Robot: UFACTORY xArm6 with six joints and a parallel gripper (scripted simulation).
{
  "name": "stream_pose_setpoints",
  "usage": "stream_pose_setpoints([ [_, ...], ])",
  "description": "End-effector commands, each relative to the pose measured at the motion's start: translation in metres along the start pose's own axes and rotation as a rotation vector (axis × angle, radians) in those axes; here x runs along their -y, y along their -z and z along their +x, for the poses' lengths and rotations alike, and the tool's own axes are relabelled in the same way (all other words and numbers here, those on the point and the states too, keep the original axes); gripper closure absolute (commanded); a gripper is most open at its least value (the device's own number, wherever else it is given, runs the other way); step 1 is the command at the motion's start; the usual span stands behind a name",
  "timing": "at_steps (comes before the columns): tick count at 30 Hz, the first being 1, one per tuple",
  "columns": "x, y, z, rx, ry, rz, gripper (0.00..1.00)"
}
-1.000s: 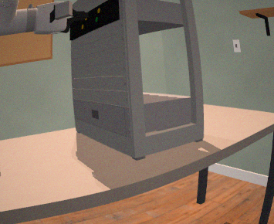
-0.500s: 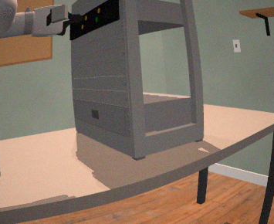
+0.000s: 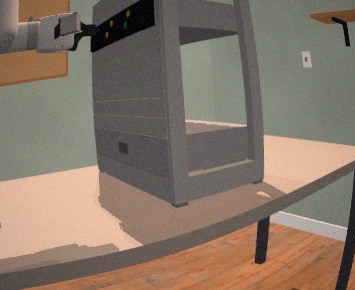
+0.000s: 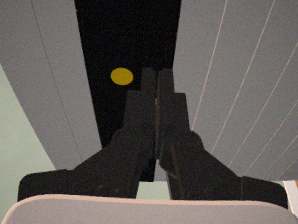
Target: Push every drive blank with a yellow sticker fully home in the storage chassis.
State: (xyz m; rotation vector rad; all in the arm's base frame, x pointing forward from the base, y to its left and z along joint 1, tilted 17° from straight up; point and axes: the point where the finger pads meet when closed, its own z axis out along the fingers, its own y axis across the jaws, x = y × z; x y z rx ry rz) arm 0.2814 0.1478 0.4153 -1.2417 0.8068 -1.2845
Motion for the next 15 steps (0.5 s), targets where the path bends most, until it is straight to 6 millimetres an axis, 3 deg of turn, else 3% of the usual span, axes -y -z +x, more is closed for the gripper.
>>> stream_pose_setpoints([
  [1, 0.003, -0.001, -0.012, -0.034, 0.001, 0.004, 1.0],
  [15, 0.0, 0.002, -0.041, -0.034, 0.001, 0.003, 1.0],
])
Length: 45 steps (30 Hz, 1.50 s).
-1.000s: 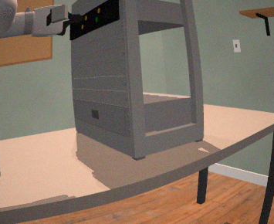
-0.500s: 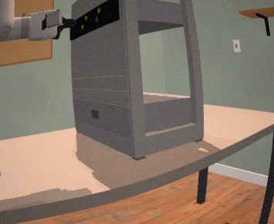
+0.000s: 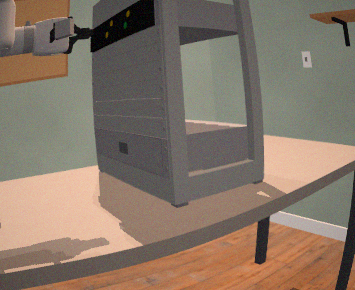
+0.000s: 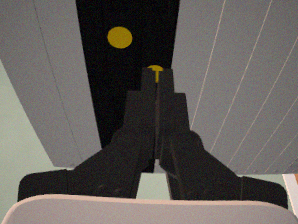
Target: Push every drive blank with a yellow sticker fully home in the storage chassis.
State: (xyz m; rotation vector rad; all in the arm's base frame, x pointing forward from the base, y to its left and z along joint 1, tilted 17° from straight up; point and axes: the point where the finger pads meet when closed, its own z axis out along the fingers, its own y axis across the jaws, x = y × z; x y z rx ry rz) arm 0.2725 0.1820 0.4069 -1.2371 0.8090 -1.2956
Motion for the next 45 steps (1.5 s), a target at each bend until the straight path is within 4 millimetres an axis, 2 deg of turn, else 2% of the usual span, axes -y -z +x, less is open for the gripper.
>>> stream_pose_setpoints([
  [1, 0.001, -0.001, -0.007, -0.025, -0.004, 0.001, 1.0],
  [7, 0.001, 0.0, -0.014, -0.025, -0.004, 0.001, 1.0],
  [20, 0.001, -0.002, -0.016, -0.025, -0.004, 0.001, 1.0],
  [24, 0.001, -0.015, -0.016, -0.025, -0.004, 0.001, 1.0],
  [26, 0.001, -0.015, -0.016, -0.025, -0.004, 0.001, 1.0],
  [33, 0.001, -0.051, -0.015, -0.025, -0.004, 0.001, 1.0],
  [45, 0.001, -0.053, -0.015, -0.025, -0.004, 0.001, 1.0],
])
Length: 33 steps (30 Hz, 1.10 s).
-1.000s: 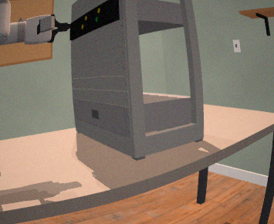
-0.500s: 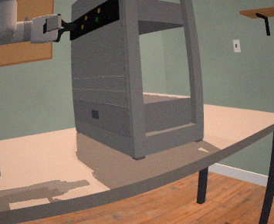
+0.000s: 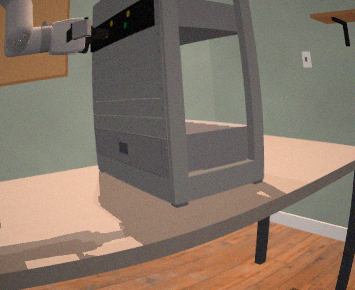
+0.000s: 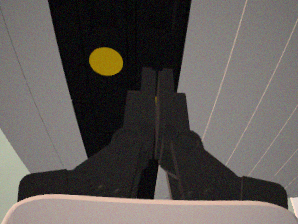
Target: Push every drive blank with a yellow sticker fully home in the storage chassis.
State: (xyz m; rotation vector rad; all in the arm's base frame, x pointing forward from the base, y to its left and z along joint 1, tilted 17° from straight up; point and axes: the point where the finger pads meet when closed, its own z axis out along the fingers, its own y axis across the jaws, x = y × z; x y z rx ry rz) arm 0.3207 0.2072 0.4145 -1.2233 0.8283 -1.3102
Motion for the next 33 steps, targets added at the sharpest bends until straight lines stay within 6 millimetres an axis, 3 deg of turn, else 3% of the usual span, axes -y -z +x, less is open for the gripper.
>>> stream_pose_setpoints([
  [1, 0.002, -0.001, 0.0, -0.001, -0.001, 0.002, 1.0],
  [33, 0.002, -0.021, 0.0, -0.001, -0.001, 0.002, 1.0],
])
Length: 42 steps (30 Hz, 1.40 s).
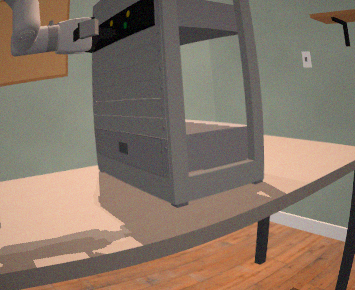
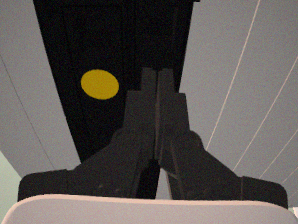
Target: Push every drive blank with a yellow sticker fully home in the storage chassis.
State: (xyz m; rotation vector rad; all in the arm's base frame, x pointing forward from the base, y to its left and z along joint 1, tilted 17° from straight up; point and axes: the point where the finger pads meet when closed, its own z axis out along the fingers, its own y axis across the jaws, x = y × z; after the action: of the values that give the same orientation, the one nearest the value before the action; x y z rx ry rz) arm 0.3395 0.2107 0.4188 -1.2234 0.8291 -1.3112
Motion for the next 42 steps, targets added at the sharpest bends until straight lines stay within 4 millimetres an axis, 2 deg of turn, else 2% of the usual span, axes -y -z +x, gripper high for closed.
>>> stream_pose_setpoints([
  [1, 0.002, -0.001, 0.0, 0.0, -0.002, 0.003, 1.0],
  [19, 0.002, -0.011, 0.0, 0.0, -0.002, 0.003, 1.0],
  [42, 0.002, -0.014, 0.0, 0.0, -0.002, 0.003, 1.0],
])
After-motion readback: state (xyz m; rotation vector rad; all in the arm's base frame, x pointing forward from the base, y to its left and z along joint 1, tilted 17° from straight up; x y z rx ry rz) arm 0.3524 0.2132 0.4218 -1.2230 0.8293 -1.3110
